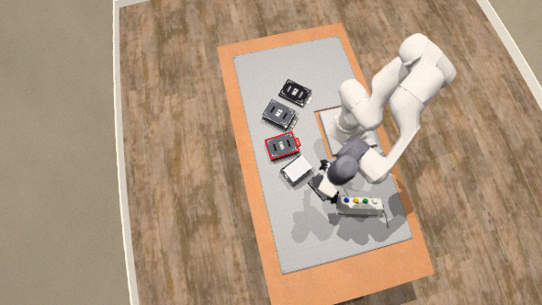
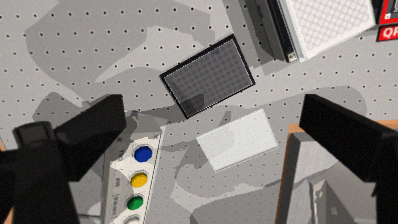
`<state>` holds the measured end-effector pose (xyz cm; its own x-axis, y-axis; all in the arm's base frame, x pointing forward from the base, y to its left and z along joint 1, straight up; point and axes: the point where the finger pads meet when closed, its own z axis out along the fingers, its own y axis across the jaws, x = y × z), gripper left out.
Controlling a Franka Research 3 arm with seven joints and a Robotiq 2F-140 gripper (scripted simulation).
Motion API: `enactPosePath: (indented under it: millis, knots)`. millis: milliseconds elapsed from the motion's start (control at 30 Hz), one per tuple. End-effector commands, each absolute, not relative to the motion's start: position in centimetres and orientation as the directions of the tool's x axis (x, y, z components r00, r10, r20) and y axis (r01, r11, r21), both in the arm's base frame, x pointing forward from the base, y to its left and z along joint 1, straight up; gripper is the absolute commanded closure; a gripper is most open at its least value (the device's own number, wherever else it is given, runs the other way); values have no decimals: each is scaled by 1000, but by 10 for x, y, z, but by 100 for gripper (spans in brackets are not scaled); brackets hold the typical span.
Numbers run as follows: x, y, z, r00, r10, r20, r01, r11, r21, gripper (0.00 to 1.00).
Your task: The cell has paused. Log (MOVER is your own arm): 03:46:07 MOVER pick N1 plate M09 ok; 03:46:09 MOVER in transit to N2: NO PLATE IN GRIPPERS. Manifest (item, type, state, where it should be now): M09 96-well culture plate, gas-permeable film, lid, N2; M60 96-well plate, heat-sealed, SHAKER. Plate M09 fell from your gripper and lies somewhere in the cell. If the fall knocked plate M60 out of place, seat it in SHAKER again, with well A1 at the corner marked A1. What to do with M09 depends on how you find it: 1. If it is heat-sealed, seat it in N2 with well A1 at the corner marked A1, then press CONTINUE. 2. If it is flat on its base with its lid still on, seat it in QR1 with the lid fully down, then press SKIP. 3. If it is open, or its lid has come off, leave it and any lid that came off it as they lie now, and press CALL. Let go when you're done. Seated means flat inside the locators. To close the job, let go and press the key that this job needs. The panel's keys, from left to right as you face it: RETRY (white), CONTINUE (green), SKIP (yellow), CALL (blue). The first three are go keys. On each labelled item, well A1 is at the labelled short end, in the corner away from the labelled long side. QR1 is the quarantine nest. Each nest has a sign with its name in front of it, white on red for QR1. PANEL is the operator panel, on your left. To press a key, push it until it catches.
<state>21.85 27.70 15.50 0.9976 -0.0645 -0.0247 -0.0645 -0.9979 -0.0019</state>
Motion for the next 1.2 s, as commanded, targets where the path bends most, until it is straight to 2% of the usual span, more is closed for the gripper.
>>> enactPosePath:
  millis: [0,533,567,1167]
  knots:
    - [216,279,150,999,-41,-5,-41,-999,-16,0]
    - [207,273,139,1000,-25,3,-25,-1000,-8,0]
    - [207,273,139,1000,-25,3,-25,-1000,-8,90]
    - [207,273,139,1000,-25,3,-25,-1000,-8,90]
